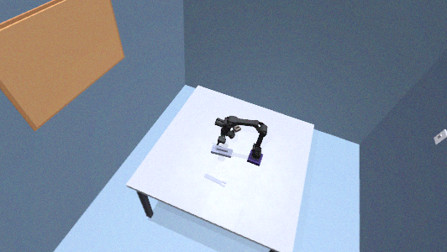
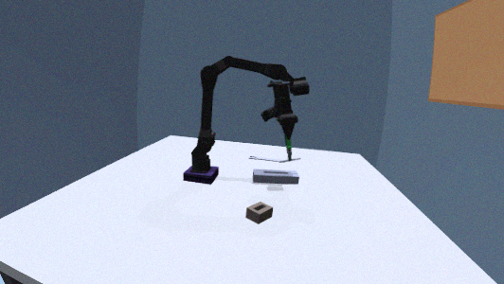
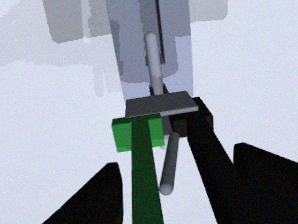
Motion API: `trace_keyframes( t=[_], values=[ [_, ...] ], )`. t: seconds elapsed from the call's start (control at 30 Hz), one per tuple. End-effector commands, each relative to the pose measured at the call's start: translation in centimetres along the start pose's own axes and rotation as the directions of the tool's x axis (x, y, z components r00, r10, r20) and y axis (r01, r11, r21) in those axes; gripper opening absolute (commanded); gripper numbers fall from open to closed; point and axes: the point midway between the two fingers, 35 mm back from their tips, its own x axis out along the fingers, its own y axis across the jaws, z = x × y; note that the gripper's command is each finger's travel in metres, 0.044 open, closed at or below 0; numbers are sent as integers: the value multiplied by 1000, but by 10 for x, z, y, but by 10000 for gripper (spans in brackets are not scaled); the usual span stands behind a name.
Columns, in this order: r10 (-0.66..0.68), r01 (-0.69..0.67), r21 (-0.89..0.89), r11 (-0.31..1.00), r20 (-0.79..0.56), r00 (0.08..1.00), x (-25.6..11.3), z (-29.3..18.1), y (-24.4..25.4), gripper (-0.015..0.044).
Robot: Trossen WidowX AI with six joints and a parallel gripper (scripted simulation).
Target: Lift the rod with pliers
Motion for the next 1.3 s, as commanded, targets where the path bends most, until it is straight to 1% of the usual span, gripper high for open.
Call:
trace_keyframes(
  t=[0.0,0.93,1.27],
  values=[
    [3,-3,5,1000,-36,999,-7,-4,0,102],
    [-1,2,2,1000,-204,979,-42,-21,-5,102],
    [-1,2,2,1000,-208,978,-43,-22,-5,102]
  ],
)
